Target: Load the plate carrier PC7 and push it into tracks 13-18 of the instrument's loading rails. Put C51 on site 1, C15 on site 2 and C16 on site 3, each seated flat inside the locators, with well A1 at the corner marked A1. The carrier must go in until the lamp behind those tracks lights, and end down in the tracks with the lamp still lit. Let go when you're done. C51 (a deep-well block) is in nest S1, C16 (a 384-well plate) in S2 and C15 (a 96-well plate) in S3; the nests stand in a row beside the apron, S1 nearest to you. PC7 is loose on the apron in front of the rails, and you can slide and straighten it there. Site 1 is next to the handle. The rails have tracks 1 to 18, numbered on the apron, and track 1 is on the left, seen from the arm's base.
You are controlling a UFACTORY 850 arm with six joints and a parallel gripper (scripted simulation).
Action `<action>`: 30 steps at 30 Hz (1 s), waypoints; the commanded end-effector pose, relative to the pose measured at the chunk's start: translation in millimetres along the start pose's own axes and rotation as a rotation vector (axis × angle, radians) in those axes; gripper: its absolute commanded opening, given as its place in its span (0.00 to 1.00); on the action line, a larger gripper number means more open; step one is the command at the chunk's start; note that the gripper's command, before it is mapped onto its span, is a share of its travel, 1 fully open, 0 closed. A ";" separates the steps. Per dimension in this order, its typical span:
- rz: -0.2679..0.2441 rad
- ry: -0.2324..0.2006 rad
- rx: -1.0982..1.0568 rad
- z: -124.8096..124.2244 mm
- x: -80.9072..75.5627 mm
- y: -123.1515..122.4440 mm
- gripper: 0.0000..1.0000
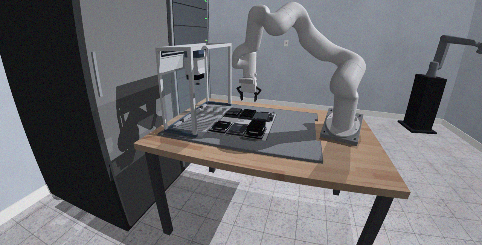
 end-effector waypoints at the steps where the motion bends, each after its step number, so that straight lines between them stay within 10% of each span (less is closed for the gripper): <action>1: -0.001 -0.001 0.000 0.6 -9.0 -0.2 1.00; 30: -0.001 -0.001 0.035 -7.8 -25.3 28.4 1.00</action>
Point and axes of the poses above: the point where the finger pads meet when closed, its own x axis out along the fingers, its own z axis across the jaws, y = z × x, the point moved 7 cm from there along -x, back along the fingers, and after that the axes turned 7 degrees about -x, right-handed, at the moved point
